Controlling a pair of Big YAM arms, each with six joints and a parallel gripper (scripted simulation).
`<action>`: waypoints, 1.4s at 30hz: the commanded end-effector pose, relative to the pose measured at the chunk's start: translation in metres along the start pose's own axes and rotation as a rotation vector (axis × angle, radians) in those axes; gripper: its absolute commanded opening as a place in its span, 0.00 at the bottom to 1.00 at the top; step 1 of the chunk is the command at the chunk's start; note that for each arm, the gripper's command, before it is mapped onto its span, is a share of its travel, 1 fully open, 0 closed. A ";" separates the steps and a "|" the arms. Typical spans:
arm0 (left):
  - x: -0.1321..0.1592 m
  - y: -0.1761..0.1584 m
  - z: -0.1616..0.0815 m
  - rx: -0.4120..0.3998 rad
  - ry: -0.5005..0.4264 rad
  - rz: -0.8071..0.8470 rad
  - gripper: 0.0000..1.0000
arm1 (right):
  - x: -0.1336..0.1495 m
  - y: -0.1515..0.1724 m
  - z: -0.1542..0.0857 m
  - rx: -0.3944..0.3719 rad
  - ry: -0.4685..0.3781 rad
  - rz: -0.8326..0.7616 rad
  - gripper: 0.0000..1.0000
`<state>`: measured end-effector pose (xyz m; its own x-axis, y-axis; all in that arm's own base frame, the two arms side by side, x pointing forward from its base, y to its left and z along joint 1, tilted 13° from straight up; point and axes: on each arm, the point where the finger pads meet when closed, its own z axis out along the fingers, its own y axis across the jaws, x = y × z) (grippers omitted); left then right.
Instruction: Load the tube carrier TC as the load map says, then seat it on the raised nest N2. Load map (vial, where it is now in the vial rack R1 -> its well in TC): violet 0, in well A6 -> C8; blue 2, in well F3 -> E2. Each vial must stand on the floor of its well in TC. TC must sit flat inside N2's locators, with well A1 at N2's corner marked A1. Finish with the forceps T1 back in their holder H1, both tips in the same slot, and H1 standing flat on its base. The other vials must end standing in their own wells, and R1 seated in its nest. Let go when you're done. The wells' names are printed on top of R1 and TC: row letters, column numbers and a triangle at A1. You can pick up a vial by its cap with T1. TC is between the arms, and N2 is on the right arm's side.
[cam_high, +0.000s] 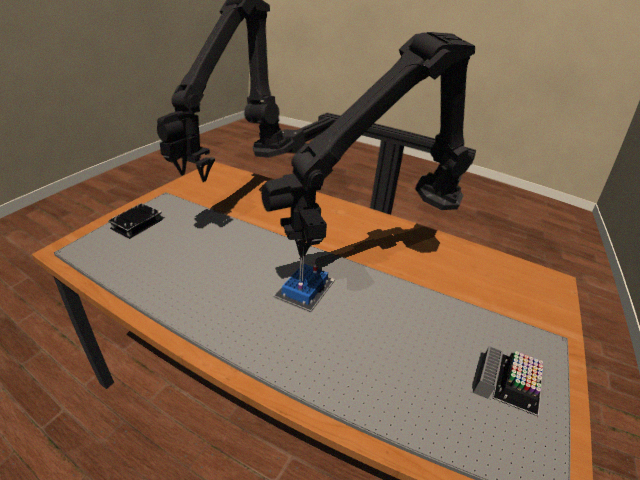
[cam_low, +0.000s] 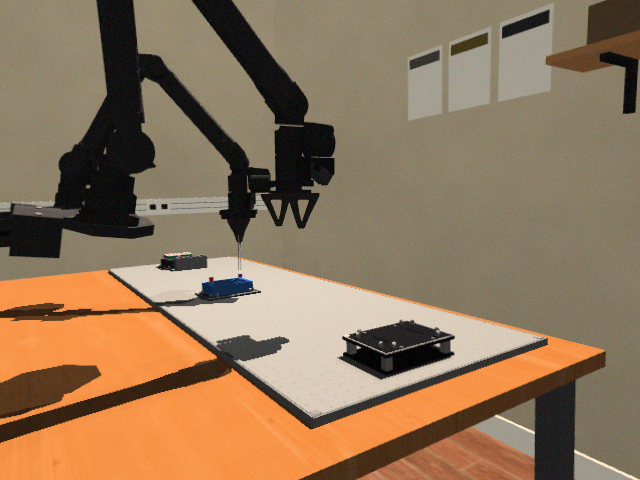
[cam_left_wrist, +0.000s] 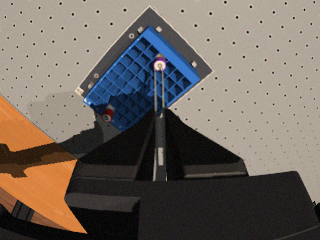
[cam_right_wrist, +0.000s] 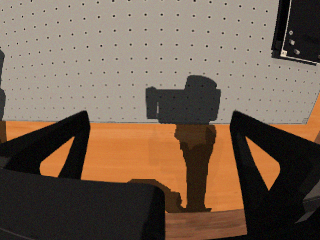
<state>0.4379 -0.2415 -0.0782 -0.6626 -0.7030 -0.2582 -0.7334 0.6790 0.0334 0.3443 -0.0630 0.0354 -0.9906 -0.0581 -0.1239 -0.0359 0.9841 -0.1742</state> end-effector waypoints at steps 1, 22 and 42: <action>-0.009 -0.024 -0.002 0.043 -0.004 -0.011 0.07 | -0.033 -0.010 -0.019 0.015 -0.078 0.031 1.00; -0.003 -0.005 0.011 0.010 0.002 -0.003 0.07 | -0.033 -0.010 -0.019 0.015 -0.078 0.031 1.00; -0.001 0.001 0.017 0.001 0.003 0.000 0.07 | -0.033 -0.010 -0.019 0.015 -0.078 0.031 1.00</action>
<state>0.4403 -0.2413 -0.0841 -0.6614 -0.7039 -0.2589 -0.7335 0.6791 0.0274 0.3443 -0.0630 0.0354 -0.9906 -0.0581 -0.1239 -0.0359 0.9841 -0.1742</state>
